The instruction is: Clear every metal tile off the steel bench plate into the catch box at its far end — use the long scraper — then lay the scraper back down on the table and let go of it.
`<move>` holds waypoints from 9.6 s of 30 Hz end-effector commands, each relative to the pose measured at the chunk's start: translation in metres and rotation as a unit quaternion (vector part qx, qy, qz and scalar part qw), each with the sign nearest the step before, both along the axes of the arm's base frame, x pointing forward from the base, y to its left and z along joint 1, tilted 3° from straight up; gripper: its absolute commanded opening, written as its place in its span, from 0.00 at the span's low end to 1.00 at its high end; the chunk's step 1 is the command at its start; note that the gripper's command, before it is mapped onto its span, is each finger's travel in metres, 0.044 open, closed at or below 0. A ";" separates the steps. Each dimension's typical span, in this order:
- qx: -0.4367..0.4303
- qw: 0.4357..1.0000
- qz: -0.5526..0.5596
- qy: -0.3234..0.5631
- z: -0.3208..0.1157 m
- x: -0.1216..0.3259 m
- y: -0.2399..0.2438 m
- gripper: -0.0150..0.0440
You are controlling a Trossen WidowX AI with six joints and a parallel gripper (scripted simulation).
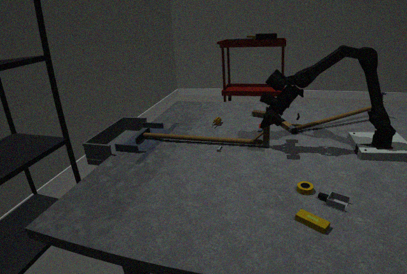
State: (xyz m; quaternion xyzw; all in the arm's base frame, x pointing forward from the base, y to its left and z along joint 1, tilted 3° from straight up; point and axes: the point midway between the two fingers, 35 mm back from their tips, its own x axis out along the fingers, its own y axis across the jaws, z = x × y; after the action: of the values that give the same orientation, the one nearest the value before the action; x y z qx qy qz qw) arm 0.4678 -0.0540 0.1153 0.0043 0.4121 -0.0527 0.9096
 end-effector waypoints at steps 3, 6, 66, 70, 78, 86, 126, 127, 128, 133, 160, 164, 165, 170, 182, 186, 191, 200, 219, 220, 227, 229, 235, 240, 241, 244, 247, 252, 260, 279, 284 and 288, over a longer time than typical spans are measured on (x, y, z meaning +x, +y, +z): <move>-0.001 1.000 -0.003 -0.010 0.008 0.013 -0.002 0.25; -0.001 1.000 -0.003 -0.010 0.008 0.017 -0.002 0.25; -0.001 1.000 0.000 -0.007 0.006 0.064 -0.006 0.25; -0.001 1.000 0.000 -0.007 0.007 0.060 -0.005 0.25; -0.001 1.000 0.000 -0.007 0.010 0.049 -0.004 0.25; -0.001 1.000 0.000 -0.007 0.013 0.037 -0.003 0.25; -0.001 1.000 -0.001 -0.009 0.019 -0.024 0.002 0.25; -0.001 1.000 -0.001 -0.009 0.019 -0.025 0.003 0.25; -0.001 1.000 -0.001 -0.009 0.019 -0.027 0.003 0.25; -0.001 1.000 -0.001 -0.009 0.019 -0.035 0.004 0.25; -0.001 1.000 -0.002 -0.010 0.013 -0.077 0.008 0.25; -0.001 1.000 -0.002 -0.010 0.012 -0.084 0.008 0.25; -0.001 1.000 -0.002 -0.010 0.011 -0.085 0.009 0.25; -0.001 1.000 -0.002 -0.010 0.009 -0.093 0.010 0.25; -0.001 1.000 -0.002 -0.011 0.004 -0.112 0.012 0.25; -0.001 1.000 -0.002 -0.011 0.002 -0.118 0.013 0.25; -0.001 1.000 -0.002 -0.011 -0.001 -0.126 0.014 0.25; -0.001 1.000 -0.001 -0.008 -0.004 -0.129 0.014 0.25; -0.001 1.000 0.000 -0.004 -0.005 -0.130 0.015 0.25; -0.001 1.000 0.000 -0.004 -0.005 -0.130 0.015 0.25; -0.001 1.000 0.000 -0.004 -0.006 -0.130 0.015 0.25; -0.001 1.000 0.000 -0.004 -0.006 -0.130 0.015 0.25; -0.001 1.000 0.000 -0.004 -0.006 -0.130 0.015 0.25; 0.000 1.000 0.000 -0.003 -0.006 -0.130 0.015 0.25; 0.000 1.000 0.000 -0.003 -0.006 -0.130 0.015 0.25; 0.000 1.000 0.000 -0.003 -0.006 -0.130 0.015 0.25; 0.000 1.000 0.000 -0.003 -0.006 -0.130 0.015 0.25; 0.000 1.000 0.000 -0.002 -0.006 -0.130 0.015 0.25; 0.000 1.000 0.000 -0.002 -0.006 -0.130 0.015 0.25; 0.000 1.000 -0.003 -0.001 -0.009 -0.133 0.014 0.25; 0.000 1.000 -0.003 -0.001 -0.011 -0.133 0.015 0.25; 0.000 1.000 -0.003 -0.001 -0.011 -0.133 0.015 0.25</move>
State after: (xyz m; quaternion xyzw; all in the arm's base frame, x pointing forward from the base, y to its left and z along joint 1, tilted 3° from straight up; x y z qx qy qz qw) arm 0.3343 -0.0389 0.1046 0.0042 0.4128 -0.0527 0.9093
